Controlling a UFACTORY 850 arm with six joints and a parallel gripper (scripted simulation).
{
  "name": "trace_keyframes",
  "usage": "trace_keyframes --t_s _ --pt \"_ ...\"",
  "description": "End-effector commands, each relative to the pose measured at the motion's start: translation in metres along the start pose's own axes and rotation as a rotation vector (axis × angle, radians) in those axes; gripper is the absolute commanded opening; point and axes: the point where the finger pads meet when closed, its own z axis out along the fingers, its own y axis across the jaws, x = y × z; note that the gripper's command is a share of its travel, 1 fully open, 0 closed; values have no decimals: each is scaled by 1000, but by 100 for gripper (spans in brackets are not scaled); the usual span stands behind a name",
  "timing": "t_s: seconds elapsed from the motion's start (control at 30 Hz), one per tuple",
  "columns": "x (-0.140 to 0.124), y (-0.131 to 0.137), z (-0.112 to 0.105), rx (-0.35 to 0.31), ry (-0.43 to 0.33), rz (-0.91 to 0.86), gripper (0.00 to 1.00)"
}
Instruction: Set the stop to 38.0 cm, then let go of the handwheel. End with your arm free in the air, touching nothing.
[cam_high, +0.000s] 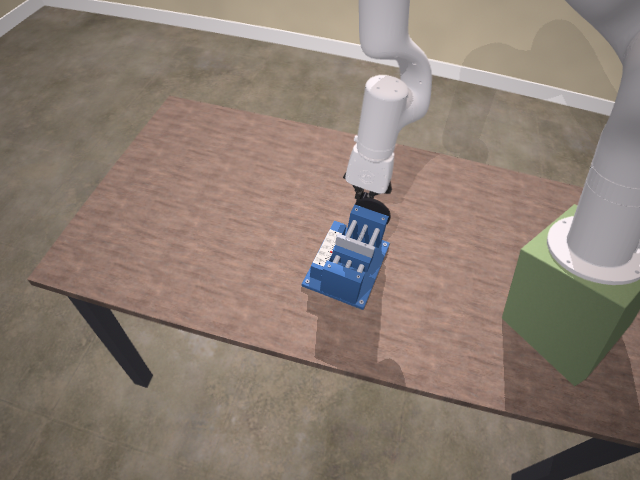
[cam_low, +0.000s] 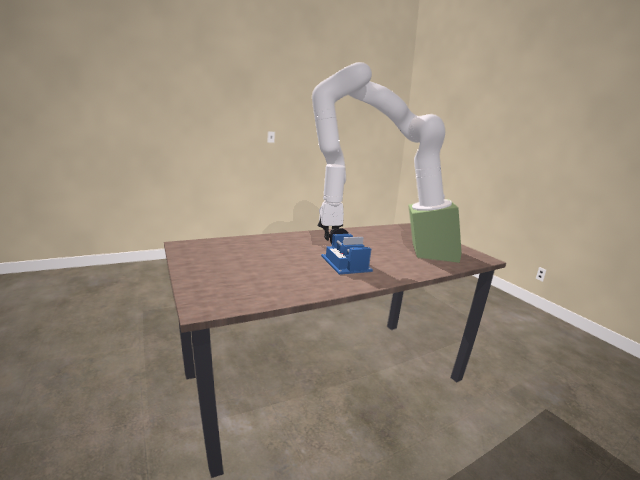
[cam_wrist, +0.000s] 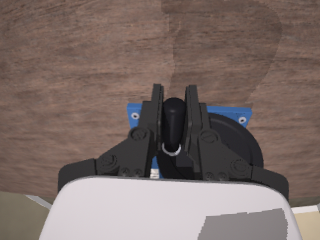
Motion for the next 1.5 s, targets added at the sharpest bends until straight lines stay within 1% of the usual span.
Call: trace_keyframes --t_s 0.0,0.87,1.47 --pt "0 0 0 0 0 0 6" --pt "0 0 1 0 0 0 6" --pt "0 2 10 0 0 0 6"
